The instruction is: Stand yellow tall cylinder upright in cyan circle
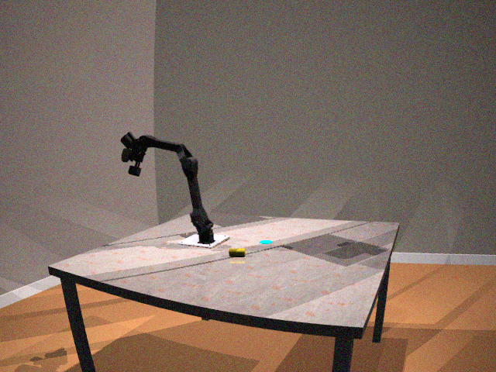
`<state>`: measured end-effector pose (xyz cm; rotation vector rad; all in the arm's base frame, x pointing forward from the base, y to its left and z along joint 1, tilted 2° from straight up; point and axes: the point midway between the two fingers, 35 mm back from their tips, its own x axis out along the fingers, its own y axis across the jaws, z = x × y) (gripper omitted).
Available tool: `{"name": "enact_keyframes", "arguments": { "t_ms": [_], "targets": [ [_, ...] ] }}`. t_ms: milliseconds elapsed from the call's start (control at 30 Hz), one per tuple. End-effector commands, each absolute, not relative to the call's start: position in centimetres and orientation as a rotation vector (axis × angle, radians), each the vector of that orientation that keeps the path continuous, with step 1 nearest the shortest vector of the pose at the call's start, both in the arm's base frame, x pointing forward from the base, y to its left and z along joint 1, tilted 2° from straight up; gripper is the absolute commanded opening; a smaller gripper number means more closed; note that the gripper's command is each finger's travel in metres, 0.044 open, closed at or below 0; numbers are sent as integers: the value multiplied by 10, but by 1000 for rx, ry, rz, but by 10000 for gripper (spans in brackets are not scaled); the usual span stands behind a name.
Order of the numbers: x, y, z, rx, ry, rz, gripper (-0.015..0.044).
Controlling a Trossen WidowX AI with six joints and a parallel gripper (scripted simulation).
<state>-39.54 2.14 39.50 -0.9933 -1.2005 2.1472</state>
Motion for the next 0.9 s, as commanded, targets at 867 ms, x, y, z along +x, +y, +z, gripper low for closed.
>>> {"name": "enact_keyframes", "arguments": {
  "t_ms": [867],
  "targets": [
    [-184, -322, 284, -787, -2651, 2725, 309]
  ]
}}
